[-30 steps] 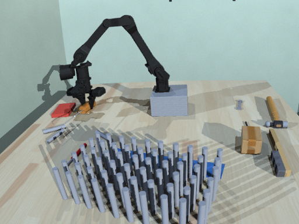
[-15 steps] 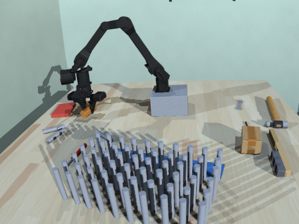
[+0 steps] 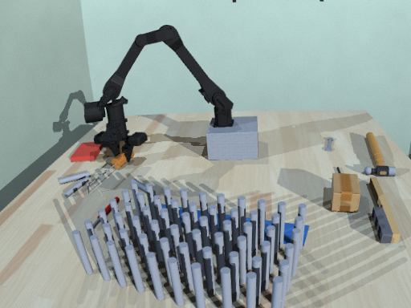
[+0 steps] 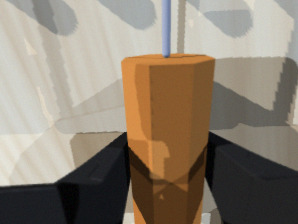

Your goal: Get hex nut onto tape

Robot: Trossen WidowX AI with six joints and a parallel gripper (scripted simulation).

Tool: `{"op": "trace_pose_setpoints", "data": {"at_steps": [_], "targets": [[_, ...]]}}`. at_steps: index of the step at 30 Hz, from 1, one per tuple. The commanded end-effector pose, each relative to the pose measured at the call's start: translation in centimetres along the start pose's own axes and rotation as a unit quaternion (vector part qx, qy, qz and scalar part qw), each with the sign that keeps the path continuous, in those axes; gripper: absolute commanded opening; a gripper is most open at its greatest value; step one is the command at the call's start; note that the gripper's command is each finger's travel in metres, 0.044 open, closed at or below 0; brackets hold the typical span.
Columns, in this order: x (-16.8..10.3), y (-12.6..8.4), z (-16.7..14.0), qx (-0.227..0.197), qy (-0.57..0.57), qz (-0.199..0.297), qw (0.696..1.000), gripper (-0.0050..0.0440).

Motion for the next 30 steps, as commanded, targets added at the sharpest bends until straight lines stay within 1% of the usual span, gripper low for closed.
{"op": "trace_pose_setpoints", "data": {"at_steps": [1, 7, 8, 16, 18, 20, 21, 29, 30], "targets": [[0.1, 0.0, -0.2, -0.007, 0.001, -0.005, 1.000, -0.0050], [0.0, 0.7, -0.2, -0.004, 0.001, -0.003, 1.000, -0.0050], [0.3, -0.3, -0.5, -0.014, 0.001, -0.010, 1.000, 0.0024], [0.3, -0.3, -0.5, -0.014, 0.001, -0.010, 1.000, 0.0216], [0.3, -0.3, -0.5, -0.014, 0.001, -0.010, 1.000, 0.0216], [0.3, -0.3, -0.5, -0.014, 0.001, -0.010, 1.000, 0.0264], [0.3, -0.3, -0.5, -0.014, 0.001, -0.010, 1.000, 0.0280], [0.3, -0.3, -0.5, -0.014, 0.001, -0.010, 1.000, 0.0280], [0.5, -1.2, -0.9, -0.023, 0.001, -0.016, 1.000, 0.0280]]}}
Point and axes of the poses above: the point midway between the two fingers, 35 mm back from their tips, its own y axis out along the fingers, its own z axis across the jaws, x = y × z, the point moved 5 cm from there along -y, back along the fingers, and after that the axes turned 3 degrees about y, right-handed, at the moved point
